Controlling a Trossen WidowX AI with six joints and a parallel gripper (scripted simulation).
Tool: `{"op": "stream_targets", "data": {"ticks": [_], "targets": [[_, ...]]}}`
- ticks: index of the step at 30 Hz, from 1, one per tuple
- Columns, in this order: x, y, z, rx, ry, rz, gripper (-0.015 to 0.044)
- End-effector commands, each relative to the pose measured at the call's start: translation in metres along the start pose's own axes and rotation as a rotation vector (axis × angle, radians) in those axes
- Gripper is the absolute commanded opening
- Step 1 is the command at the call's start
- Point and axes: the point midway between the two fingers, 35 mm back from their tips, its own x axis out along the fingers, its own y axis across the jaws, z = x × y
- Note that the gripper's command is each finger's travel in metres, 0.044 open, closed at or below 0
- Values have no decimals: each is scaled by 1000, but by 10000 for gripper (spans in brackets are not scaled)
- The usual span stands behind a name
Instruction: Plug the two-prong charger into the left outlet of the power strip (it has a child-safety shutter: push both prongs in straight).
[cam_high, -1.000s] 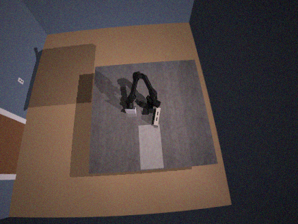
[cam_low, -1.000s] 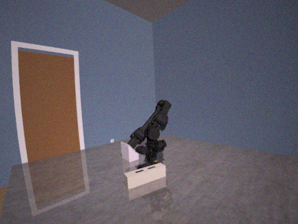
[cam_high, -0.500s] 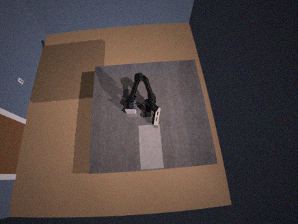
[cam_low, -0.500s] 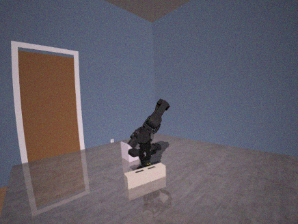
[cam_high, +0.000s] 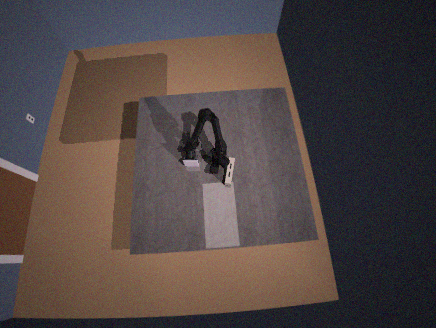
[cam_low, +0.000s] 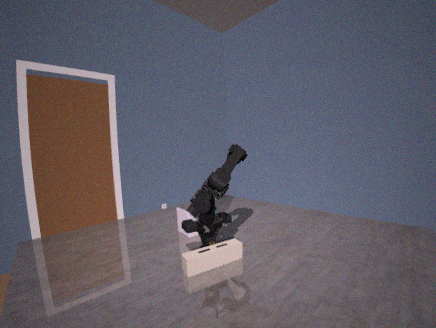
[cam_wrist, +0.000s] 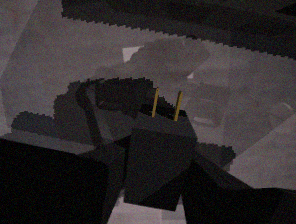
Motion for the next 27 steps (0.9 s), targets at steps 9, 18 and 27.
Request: {"op": "stream_targets", "data": {"ticks": [9, 18, 27], "targets": [[-1, -4, 16, 9, -2, -3, 0], [-1, -5, 28, 13, -2, -2, 0], [-1, -6, 39, 18, -2, -1, 0]]}}
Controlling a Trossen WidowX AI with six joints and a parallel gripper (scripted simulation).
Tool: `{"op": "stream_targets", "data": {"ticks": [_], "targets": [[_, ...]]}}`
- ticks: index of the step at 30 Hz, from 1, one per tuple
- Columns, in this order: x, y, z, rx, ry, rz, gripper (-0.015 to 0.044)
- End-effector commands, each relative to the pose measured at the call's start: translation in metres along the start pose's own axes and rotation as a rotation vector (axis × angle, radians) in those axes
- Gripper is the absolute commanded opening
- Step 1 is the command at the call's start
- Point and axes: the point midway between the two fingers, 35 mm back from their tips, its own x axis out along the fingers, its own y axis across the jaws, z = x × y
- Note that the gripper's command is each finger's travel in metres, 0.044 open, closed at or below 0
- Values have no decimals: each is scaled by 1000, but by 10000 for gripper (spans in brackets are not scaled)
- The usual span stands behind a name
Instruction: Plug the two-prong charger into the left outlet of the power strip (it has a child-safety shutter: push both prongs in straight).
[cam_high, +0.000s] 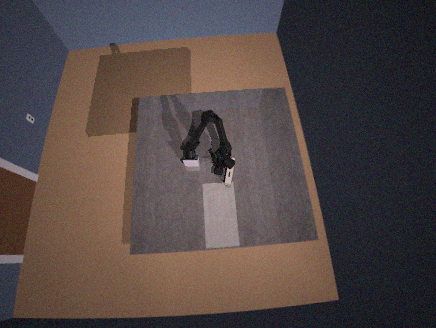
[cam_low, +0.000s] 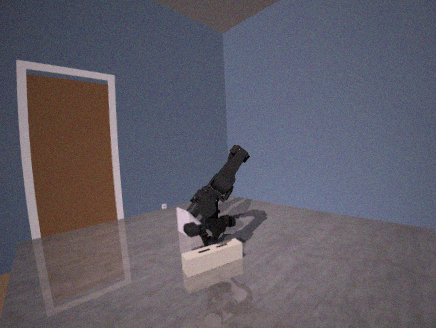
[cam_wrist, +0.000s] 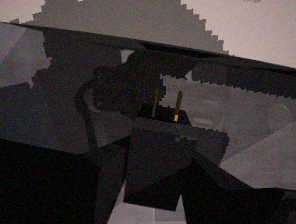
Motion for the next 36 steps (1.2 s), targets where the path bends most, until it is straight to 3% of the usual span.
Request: {"op": "stream_targets", "data": {"ticks": [1, 36], "targets": [[0, 0, 6, 7, -1, 6, 0], [0, 1, 14, 8, -1, 6, 0]]}}
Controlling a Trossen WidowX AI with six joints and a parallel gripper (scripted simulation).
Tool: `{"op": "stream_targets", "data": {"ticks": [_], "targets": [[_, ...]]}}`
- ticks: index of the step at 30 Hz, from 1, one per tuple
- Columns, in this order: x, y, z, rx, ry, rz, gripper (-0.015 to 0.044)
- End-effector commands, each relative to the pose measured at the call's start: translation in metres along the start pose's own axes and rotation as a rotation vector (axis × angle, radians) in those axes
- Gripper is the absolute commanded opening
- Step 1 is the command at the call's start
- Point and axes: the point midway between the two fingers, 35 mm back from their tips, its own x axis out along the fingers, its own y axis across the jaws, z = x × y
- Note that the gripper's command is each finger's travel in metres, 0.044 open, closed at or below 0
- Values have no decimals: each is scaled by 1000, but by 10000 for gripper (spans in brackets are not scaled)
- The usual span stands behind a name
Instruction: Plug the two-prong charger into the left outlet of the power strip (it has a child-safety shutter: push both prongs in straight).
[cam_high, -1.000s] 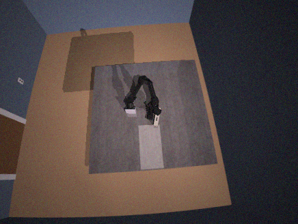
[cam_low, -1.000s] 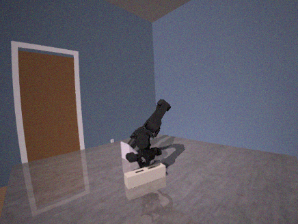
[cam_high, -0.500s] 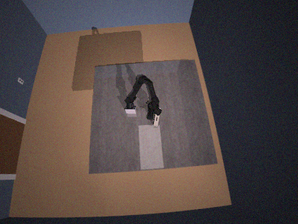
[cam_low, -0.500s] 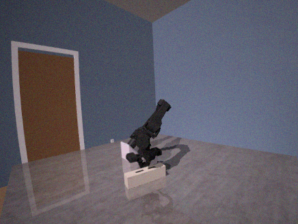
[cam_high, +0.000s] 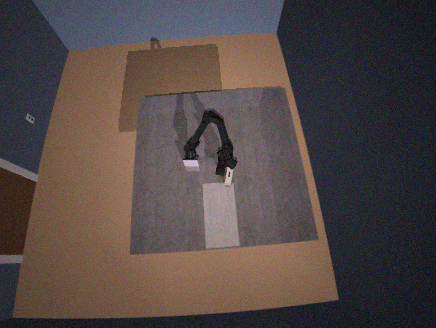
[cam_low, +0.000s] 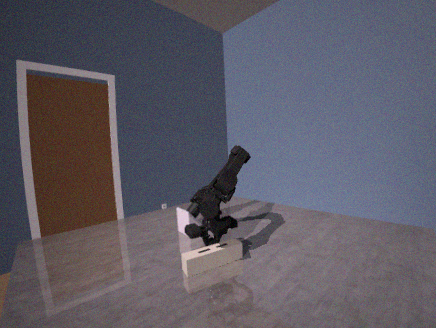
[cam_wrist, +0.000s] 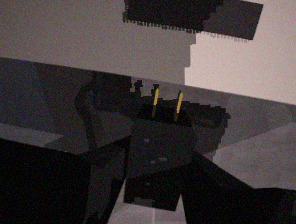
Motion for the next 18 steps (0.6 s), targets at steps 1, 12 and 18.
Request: {"op": "stream_targets", "data": {"ticks": [1, 12, 18], "targets": [[0, 1, 2, 5, -1, 5, 0], [-1, 1, 4, 5, -2, 5, 0], [-1, 1, 6, 4, -2, 5, 0]]}}
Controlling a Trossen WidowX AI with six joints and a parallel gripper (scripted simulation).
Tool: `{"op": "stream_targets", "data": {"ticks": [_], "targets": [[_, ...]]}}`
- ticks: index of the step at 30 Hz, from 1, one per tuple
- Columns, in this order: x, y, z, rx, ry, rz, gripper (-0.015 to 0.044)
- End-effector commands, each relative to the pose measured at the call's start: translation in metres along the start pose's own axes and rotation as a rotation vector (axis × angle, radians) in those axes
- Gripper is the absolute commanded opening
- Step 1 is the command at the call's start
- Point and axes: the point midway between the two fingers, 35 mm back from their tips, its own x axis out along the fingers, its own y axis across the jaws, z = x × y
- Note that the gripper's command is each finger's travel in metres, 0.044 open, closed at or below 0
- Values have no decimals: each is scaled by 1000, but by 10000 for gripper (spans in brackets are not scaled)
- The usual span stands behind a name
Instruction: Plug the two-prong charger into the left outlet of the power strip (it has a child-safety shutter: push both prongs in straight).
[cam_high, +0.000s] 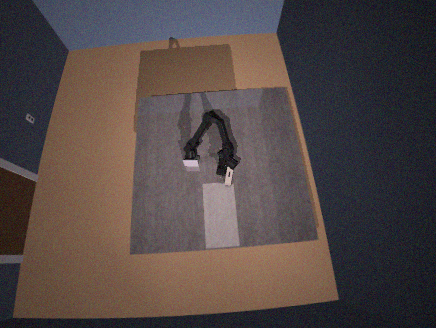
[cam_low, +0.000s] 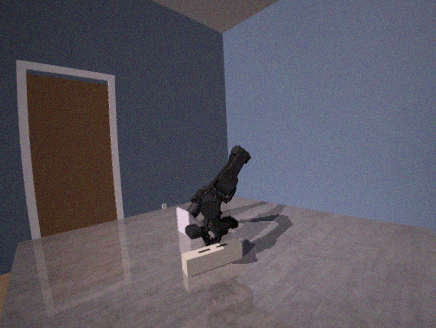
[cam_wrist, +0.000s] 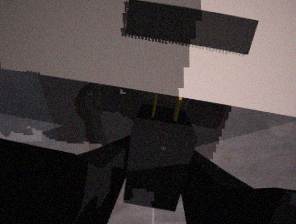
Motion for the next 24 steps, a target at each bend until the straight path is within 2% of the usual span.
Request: {"op": "stream_targets", "data": {"ticks": [1, 24], "targets": [[0, 1, 1, 5, -1, 5, 0], [-1, 1, 7, 4, -2, 5, 0]]}}
